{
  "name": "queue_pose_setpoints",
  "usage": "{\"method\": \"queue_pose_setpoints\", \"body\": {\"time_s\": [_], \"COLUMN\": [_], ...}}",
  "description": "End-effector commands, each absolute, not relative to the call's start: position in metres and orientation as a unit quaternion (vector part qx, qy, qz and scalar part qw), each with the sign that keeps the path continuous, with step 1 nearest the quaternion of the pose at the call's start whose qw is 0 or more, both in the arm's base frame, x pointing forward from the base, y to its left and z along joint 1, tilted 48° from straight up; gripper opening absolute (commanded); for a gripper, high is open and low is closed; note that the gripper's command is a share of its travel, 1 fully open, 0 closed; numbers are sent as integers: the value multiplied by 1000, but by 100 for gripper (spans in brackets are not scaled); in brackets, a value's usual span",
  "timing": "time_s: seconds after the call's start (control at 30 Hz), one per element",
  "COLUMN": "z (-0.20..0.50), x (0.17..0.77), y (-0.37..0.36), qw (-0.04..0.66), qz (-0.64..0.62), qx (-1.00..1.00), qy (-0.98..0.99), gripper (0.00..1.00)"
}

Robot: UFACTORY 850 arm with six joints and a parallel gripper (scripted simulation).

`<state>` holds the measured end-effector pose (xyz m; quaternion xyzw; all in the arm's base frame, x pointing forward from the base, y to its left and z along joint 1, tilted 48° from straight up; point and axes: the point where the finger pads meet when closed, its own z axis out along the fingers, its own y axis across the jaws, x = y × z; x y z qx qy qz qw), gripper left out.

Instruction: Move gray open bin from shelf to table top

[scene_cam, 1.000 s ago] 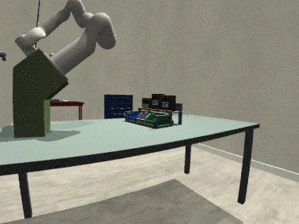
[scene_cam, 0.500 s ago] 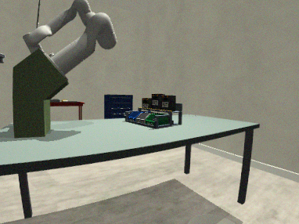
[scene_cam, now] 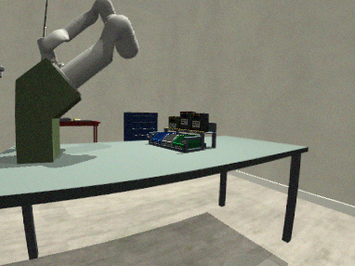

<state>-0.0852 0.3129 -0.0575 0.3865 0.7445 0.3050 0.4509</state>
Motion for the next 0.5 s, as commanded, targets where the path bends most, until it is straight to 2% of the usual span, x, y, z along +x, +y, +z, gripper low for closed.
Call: {"method": "queue_pose_setpoints", "body": {"time_s": [0.0, 0.2, 0.37, 0.47], "z": [-58, -58, -58, -58], "x": [-85, -85, -85, -85], "y": [313, 313, 313, 313], "qw": [447, 447, 359, 359], "qz": [305, 305, 281, 281], "qx": [388, 388, 479, 479], "qy": [746, 746, 750, 750], "gripper": [100, 100, 100, 100]}}
